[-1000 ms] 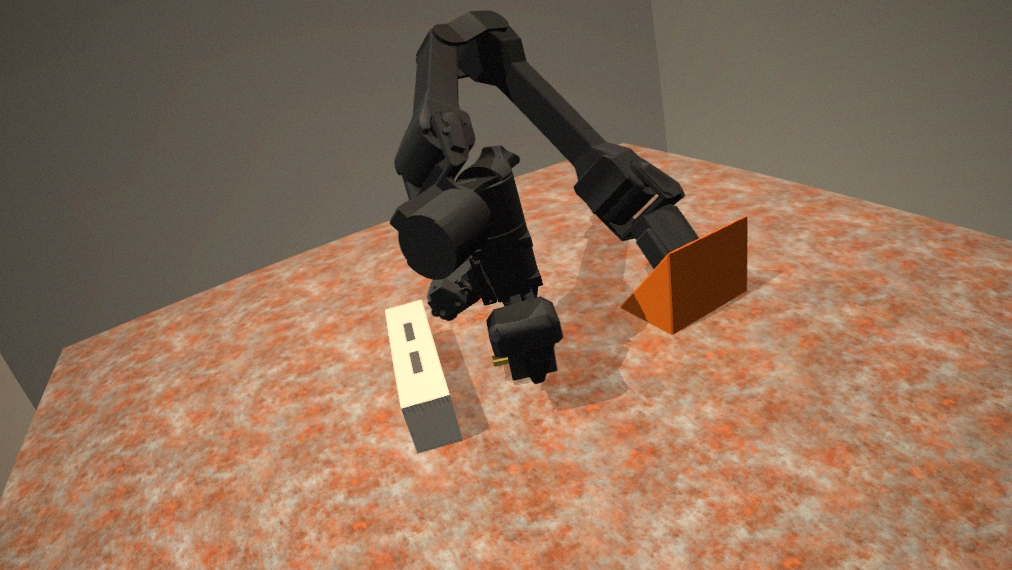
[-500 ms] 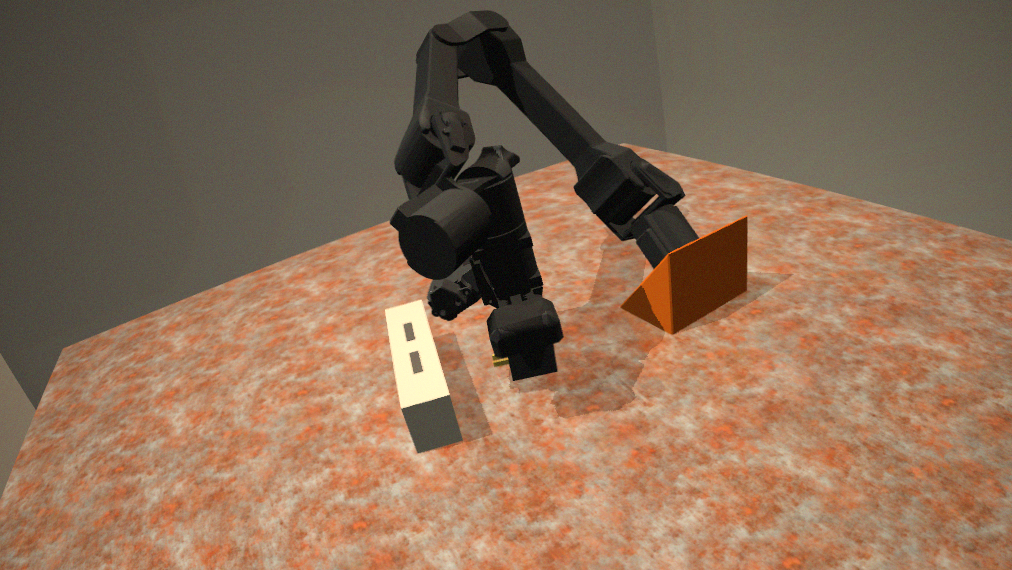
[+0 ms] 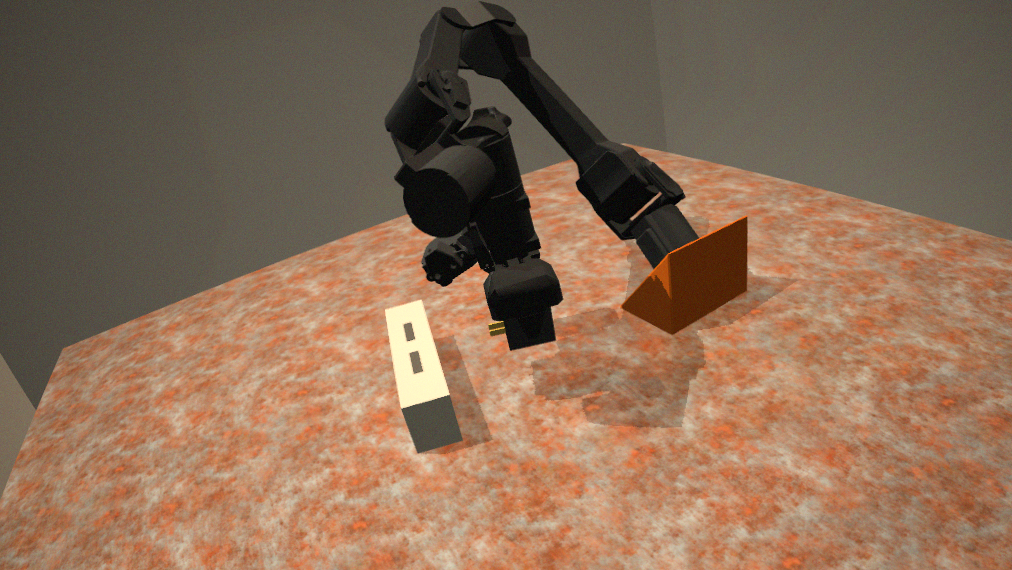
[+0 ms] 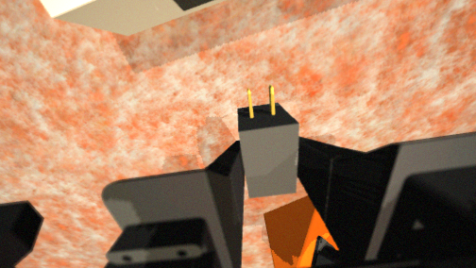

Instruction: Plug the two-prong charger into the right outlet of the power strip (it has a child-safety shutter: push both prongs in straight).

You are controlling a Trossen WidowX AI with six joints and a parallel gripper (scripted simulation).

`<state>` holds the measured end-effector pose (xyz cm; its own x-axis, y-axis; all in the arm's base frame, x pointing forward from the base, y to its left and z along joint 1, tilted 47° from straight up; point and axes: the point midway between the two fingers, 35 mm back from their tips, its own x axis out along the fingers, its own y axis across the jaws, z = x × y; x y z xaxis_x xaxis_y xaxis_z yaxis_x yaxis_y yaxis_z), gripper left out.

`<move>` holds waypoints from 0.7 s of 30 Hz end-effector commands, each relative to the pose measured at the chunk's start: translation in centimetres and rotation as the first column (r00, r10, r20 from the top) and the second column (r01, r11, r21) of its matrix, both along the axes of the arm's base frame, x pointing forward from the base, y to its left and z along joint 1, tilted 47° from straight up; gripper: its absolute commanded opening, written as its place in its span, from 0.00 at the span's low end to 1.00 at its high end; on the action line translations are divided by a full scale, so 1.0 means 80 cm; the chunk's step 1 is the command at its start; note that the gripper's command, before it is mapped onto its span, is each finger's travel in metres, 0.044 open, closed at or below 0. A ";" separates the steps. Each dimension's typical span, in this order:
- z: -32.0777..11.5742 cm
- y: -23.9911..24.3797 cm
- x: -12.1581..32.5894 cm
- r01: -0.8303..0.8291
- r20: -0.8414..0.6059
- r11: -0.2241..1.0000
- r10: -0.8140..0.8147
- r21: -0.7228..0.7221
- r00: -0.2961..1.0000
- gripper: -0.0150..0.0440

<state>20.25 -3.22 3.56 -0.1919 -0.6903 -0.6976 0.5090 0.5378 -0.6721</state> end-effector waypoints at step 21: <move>0.017 -0.021 -0.011 -0.044 -0.033 0.999 0.045 0.021 0.998 0.25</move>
